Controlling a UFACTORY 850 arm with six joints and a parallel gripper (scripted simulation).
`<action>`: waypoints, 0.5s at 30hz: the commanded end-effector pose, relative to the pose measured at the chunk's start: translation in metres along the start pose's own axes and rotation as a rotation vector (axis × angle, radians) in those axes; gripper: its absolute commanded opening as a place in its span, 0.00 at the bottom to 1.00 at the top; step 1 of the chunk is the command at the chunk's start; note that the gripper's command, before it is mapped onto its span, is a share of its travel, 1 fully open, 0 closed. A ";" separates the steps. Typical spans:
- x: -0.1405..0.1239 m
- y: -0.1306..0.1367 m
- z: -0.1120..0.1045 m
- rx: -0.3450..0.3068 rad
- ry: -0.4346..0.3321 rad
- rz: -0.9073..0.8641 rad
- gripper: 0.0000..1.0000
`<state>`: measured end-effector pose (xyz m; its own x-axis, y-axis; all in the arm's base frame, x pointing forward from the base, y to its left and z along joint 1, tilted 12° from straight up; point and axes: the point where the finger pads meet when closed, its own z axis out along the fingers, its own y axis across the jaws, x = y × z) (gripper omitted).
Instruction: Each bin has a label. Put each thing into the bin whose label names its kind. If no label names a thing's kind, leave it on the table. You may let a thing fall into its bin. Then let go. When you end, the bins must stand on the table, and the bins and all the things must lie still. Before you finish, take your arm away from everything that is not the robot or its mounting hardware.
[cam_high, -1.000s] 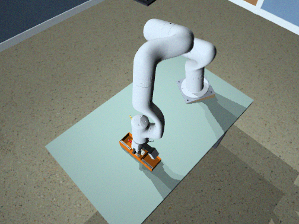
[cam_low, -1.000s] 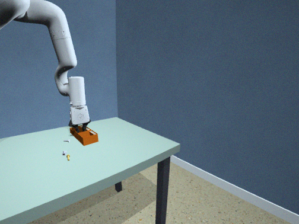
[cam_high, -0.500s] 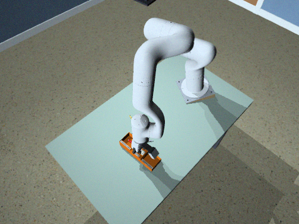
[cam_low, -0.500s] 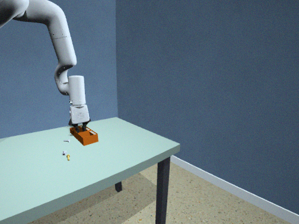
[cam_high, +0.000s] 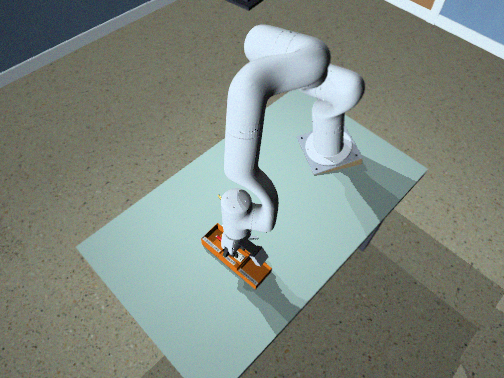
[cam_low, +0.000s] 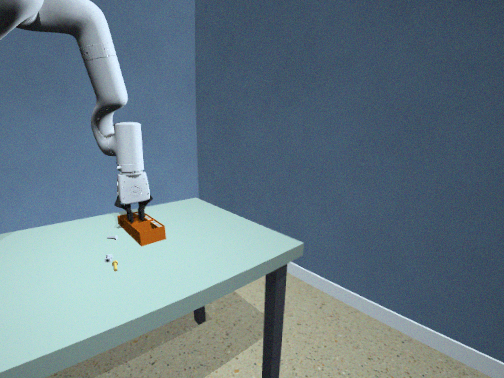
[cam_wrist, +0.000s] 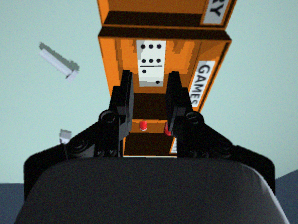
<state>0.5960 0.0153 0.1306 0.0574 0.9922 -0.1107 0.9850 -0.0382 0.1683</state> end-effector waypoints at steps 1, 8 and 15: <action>0.000 0.001 -0.008 -0.002 0.000 0.000 0.31; 0.000 0.001 -0.029 -0.002 0.000 0.000 0.31; 0.000 0.001 -0.030 -0.002 0.000 0.000 0.31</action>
<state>0.5917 0.0186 0.1575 0.0574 0.9922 -0.1106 0.9849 -0.0382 0.1688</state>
